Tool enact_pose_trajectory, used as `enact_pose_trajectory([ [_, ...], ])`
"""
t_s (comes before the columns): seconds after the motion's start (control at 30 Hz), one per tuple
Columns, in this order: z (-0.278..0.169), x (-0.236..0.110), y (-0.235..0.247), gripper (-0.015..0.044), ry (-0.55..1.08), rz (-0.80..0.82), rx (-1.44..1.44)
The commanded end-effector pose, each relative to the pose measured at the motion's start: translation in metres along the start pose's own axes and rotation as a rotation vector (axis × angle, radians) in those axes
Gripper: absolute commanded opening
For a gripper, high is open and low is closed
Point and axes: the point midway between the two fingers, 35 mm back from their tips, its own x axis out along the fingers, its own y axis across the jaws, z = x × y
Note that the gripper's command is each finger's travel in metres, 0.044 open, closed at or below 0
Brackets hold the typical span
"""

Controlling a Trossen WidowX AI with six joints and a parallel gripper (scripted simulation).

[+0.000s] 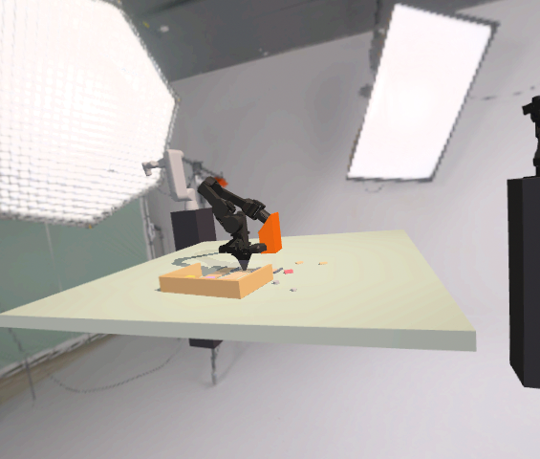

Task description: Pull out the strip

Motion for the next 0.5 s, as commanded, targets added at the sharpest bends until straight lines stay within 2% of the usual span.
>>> enact_pose_trajectory([
  [0.0,-0.008,0.003,-0.001,0.0,0.007,-0.003,-0.003],
  [0.47,-0.028,0.003,0.0,0.0,0.008,-0.003,-0.003],
])
